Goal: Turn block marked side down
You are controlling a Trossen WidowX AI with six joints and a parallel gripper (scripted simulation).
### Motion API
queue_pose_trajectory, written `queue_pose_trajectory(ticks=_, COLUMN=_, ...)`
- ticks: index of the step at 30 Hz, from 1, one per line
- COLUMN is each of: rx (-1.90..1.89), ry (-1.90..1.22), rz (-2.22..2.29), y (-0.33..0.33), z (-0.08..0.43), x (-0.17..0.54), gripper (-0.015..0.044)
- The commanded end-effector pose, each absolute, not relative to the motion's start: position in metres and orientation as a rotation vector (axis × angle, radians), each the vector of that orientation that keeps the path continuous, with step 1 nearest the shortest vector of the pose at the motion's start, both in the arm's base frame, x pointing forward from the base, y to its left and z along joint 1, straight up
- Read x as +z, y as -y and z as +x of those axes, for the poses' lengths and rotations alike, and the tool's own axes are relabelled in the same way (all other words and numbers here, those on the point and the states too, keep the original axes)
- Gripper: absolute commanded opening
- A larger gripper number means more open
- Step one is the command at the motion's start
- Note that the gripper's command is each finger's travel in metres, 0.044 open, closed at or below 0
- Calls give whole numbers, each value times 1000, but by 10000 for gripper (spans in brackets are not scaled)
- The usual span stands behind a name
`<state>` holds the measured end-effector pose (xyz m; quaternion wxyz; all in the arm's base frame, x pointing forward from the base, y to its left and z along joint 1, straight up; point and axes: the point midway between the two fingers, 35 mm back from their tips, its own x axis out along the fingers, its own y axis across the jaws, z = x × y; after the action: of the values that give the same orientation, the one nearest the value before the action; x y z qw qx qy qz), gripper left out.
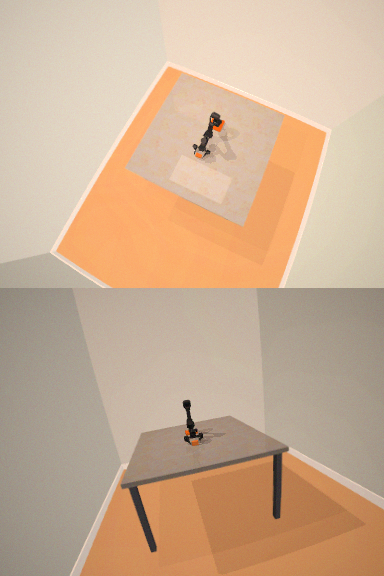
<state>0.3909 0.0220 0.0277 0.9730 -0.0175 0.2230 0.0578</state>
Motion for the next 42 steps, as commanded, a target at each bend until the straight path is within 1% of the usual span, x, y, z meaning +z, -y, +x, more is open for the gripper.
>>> queue_pose_trajectory(ticks=1, rx=115, ry=-516, rz=-38, y=-23, z=401, x=37, gripper=440)
queue_pose_trajectory(ticks=7, rx=111, ry=-736, rz=-54, y=-22, z=397, x=62, gripper=440)
queue_pose_trajectory(ticks=12, rx=110, ry=-913, rz=-63, y=-21, z=374, x=96, gripper=440)
queue_pose_trajectory(ticks=23, rx=110, ry=-936, rz=-64, y=-20, z=369, x=101, gripper=440)
queue_pose_trajectory(ticks=26, rx=109, ry=-980, rz=-65, y=-21, z=375, x=104, gripper=440)
queue_pose_trajectory(ticks=34, rx=102, ry=-1220, rz=-75, y=-22, z=397, x=116, gripper=440)
queue_pose_trajectory(ticks=42, rx=94, ry=-1461, rz=-92, y=-24, z=406, x=128, gripper=440)
